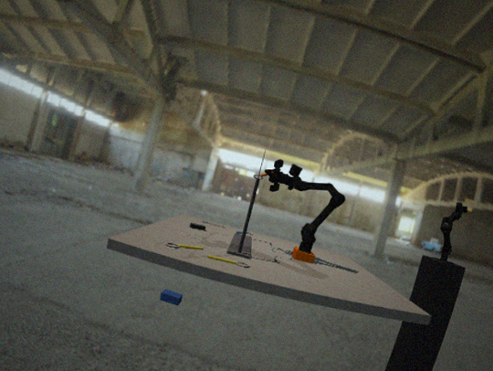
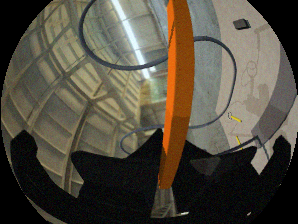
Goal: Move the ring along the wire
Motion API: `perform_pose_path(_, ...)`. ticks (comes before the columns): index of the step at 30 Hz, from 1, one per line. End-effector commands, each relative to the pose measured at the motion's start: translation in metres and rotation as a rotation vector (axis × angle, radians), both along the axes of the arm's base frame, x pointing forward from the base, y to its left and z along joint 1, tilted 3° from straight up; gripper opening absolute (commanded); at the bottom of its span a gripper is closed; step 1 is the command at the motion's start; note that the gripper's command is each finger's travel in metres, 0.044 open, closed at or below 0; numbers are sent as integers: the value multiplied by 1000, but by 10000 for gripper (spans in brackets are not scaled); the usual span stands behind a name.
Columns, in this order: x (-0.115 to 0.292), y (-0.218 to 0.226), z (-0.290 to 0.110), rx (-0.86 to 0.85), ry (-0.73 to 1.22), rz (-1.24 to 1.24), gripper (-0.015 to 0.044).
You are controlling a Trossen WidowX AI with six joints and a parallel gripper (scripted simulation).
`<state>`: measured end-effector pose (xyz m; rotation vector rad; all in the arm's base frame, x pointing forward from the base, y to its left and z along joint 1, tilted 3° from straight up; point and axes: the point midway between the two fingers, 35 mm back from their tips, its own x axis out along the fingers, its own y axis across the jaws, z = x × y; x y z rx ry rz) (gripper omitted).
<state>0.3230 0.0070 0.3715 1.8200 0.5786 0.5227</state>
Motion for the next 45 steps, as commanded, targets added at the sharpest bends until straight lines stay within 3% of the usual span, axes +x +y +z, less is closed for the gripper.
perform_pose_path(1, 0, -2, 9, 17, -6, 1, -150)
perform_pose_path(19, 2, -9, 22, 49, 8, 3, -150)
perform_pose_path(45, 1, -7, 13, -172, -13, 18, -150)
